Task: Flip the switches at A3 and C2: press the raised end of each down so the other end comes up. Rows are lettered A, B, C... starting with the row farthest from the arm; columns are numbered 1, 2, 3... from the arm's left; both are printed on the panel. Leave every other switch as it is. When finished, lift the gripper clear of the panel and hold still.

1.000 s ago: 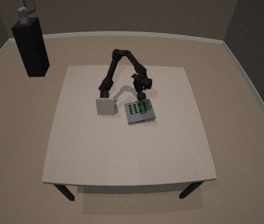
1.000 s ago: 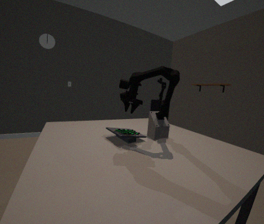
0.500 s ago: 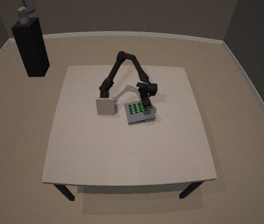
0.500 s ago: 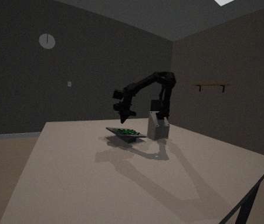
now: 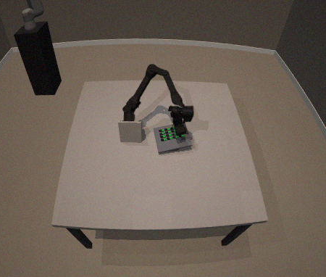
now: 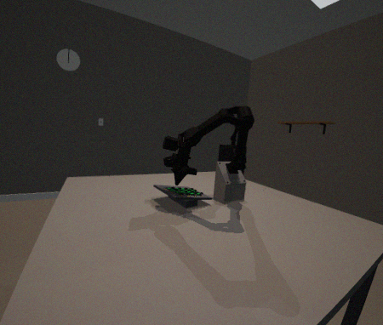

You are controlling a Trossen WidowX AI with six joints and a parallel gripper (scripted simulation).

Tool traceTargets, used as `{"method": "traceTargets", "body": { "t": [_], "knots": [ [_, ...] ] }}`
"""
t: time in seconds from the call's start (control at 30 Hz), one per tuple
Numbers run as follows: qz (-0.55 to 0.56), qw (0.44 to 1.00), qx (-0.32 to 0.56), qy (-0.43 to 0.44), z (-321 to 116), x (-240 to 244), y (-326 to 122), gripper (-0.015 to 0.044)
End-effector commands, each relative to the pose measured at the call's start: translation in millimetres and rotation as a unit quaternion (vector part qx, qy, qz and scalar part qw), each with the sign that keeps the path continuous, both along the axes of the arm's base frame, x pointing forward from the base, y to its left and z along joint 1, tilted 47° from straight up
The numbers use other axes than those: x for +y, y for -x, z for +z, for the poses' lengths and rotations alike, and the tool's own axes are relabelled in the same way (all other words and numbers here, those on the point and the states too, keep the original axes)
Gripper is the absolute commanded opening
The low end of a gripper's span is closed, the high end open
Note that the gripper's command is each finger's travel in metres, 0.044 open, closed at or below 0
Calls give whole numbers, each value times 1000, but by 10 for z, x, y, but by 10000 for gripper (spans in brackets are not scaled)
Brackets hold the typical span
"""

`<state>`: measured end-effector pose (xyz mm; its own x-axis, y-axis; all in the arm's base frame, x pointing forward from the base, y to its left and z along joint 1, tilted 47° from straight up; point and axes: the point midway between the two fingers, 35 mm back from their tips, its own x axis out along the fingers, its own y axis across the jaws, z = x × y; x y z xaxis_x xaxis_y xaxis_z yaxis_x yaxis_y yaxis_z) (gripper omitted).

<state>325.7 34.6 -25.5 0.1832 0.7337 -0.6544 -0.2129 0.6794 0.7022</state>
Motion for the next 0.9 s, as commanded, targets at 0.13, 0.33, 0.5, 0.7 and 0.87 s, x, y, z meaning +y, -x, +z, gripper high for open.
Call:
{"method": "traceTargets", "body": {
  "t": [0.13,0.33,0.5,0.7,0.87],
  "knots": [
    [-3,1000,4,-3,-92,79,-8,0],
    [-3,1000,4,-3,-119,110,-14,0],
    [-3,1000,4,-3,-119,110,-14,0],
    [-3,1000,4,-3,-119,110,-14,0],
    [-3,1000,4,-3,-119,110,-14,0]
  ]
}}
